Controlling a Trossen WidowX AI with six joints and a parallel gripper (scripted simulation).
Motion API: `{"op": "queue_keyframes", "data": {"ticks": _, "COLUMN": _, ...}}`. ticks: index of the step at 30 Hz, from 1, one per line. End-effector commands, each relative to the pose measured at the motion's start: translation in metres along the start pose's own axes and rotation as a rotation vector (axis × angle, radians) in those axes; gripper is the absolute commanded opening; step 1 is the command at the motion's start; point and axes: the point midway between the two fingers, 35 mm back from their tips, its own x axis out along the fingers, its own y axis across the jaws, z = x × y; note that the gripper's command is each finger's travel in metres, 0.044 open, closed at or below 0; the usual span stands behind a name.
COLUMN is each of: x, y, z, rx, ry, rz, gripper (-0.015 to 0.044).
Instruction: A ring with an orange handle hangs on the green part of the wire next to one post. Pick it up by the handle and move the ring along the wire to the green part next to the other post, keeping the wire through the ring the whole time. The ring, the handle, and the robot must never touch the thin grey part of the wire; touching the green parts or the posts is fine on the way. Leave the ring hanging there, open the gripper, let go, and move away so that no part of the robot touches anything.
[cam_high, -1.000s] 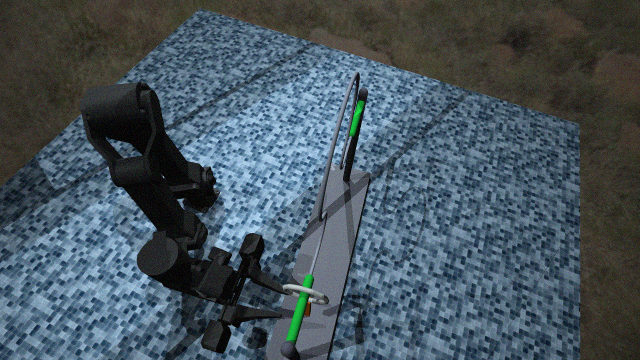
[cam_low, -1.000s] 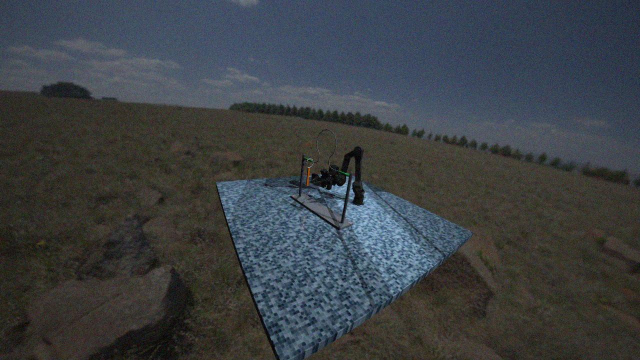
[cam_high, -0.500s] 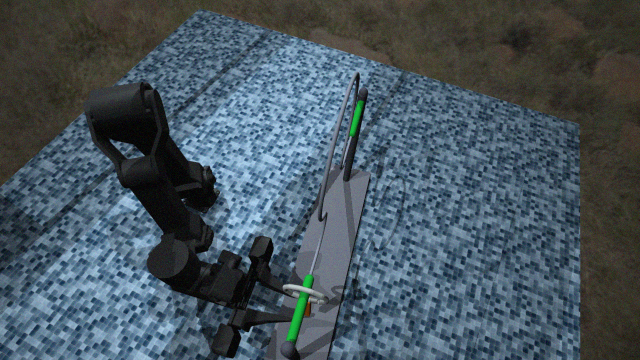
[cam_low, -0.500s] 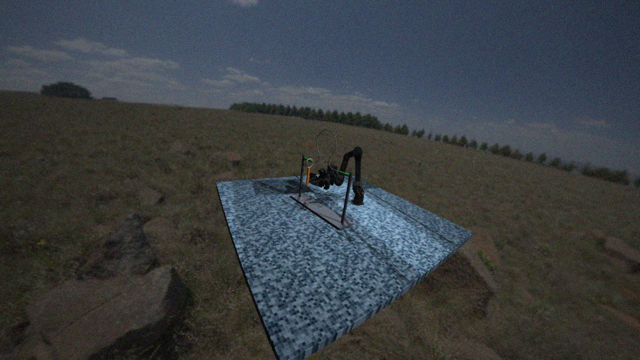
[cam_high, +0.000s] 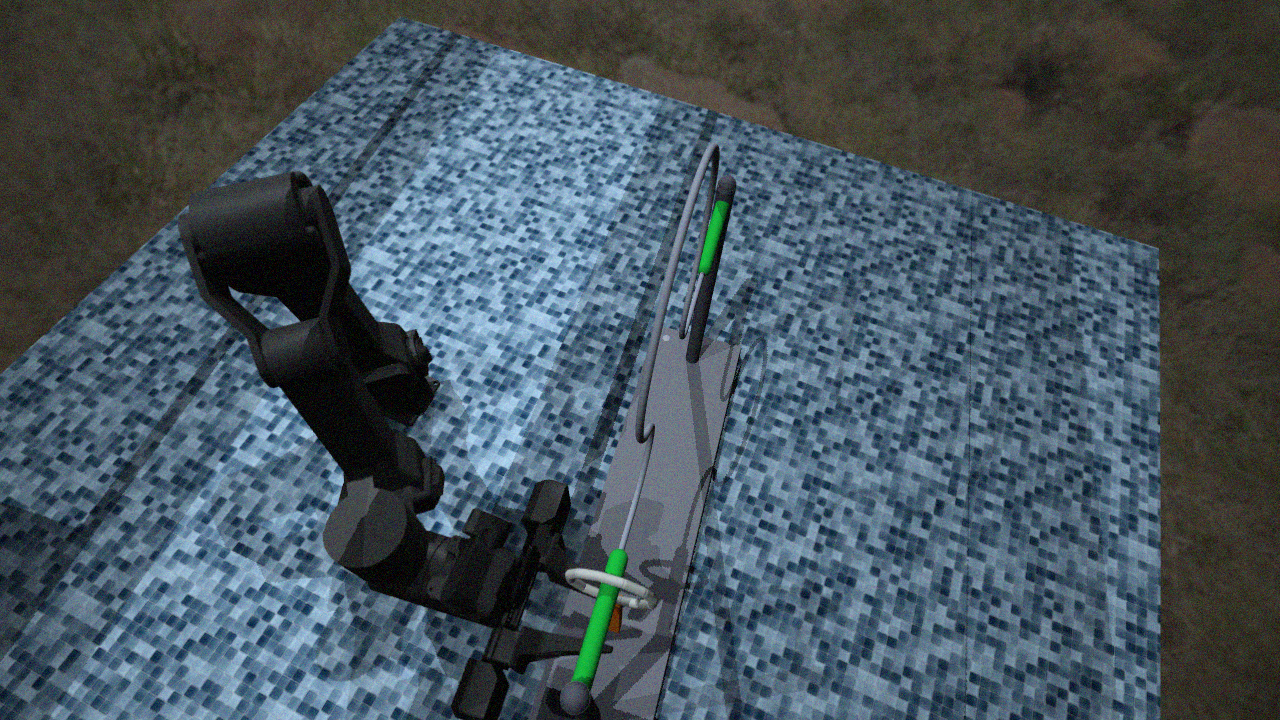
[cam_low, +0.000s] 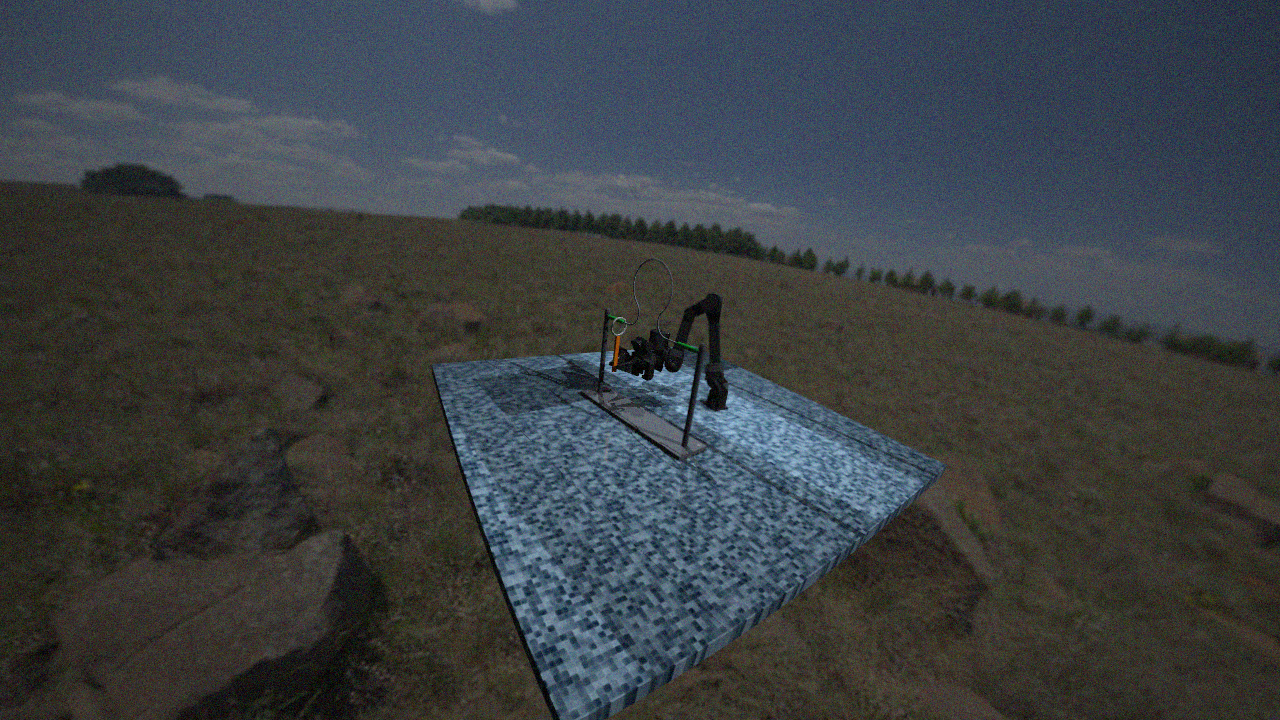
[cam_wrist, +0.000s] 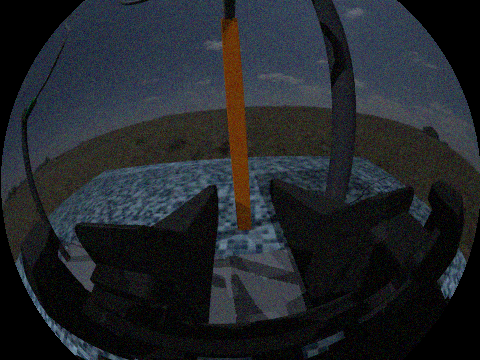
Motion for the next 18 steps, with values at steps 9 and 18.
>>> {"op": "queue_keyframes", "data": {"ticks": 9, "x": 0.021, "y": 0.000, "z": 0.000, "rx": 0.005, "ry": -0.001, "rz": -0.004, "gripper": 0.0160}}
{"op": "queue_keyframes", "data": {"ticks": 18, "x": 0.035, "y": 0.002, "z": 0.000, "rx": 0.005, "ry": -0.002, "rz": -0.004, "gripper": 0.0160}}
